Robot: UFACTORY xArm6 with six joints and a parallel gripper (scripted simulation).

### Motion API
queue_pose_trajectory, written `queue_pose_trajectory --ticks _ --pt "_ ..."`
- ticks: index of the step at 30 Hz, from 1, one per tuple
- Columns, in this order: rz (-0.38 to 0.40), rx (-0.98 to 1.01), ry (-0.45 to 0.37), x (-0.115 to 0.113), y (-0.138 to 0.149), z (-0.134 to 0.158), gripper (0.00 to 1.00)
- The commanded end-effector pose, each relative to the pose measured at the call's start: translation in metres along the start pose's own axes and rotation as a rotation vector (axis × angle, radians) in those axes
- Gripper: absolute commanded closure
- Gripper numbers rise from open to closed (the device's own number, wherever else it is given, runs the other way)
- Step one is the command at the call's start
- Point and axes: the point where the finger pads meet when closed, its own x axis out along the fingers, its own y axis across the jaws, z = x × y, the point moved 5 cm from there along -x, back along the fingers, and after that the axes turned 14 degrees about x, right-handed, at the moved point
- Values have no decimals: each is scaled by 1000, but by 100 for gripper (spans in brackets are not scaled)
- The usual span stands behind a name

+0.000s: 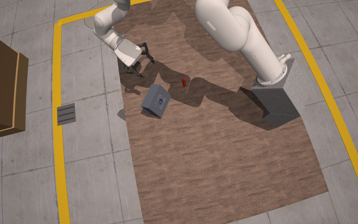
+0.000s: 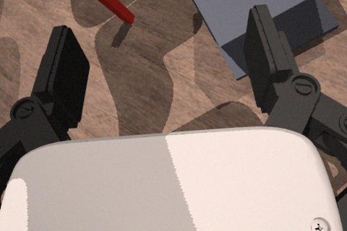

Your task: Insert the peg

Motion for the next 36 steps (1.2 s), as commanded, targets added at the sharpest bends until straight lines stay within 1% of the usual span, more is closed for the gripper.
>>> queue_pose_trajectory --ticks 1,18,20,32,34,36 --pt "3 -1 -2 -1 0 -1 0" --pt "2 0 -6 -1 -1 0 0" --pt "-3 8 -40 1 -5 7 0" --pt "-52 31 -347 13 -43 59 0" --pt "-52 31 -347 13 -43 59 0" --pt "-61 26 -398 14 -50 67 0"
